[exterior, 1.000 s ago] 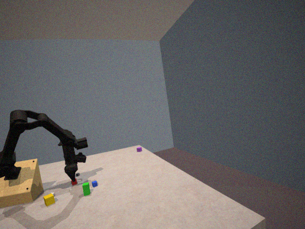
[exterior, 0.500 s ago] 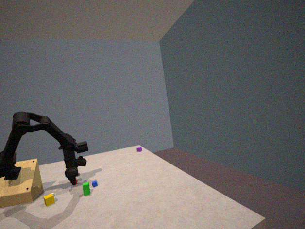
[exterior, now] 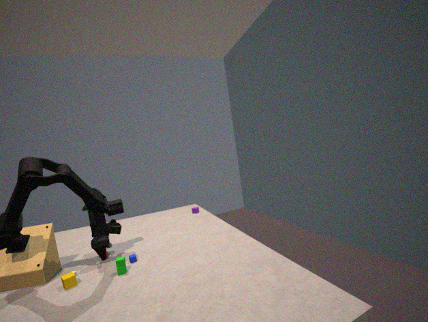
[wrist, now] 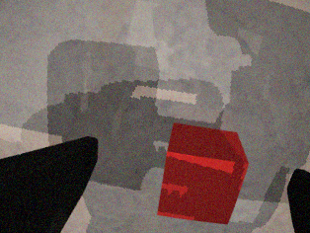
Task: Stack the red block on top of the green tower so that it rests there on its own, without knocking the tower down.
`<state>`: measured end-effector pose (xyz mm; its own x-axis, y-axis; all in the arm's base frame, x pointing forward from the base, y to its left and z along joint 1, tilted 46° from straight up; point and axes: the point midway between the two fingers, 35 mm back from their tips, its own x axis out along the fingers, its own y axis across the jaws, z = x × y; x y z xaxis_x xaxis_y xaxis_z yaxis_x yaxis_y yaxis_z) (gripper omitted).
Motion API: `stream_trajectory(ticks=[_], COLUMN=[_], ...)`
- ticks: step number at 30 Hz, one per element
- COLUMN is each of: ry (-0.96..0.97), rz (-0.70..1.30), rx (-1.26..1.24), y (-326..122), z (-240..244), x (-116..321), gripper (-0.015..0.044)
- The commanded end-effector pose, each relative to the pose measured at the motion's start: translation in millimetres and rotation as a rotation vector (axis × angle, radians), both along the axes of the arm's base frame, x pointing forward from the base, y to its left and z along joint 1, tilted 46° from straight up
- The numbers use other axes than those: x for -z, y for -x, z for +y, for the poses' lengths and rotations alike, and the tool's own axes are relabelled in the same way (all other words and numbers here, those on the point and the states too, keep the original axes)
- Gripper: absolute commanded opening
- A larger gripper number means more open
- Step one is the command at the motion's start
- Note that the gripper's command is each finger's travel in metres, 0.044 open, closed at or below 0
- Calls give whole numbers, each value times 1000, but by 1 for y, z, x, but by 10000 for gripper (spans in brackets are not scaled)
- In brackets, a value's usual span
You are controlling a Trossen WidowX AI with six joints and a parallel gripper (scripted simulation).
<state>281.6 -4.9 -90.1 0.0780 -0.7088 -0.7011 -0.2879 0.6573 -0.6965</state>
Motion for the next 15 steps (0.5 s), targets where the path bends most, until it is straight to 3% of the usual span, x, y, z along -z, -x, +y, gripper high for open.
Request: stream_trajectory(ticks=[1, 9, 15], ry=[5, 5, 5], rz=[2, 2, 2], rx=[-5, -5, -5], y=[0, 0, 0], z=[0, 0, 0], x=[0, 0, 0], gripper=[309, 99, 59])
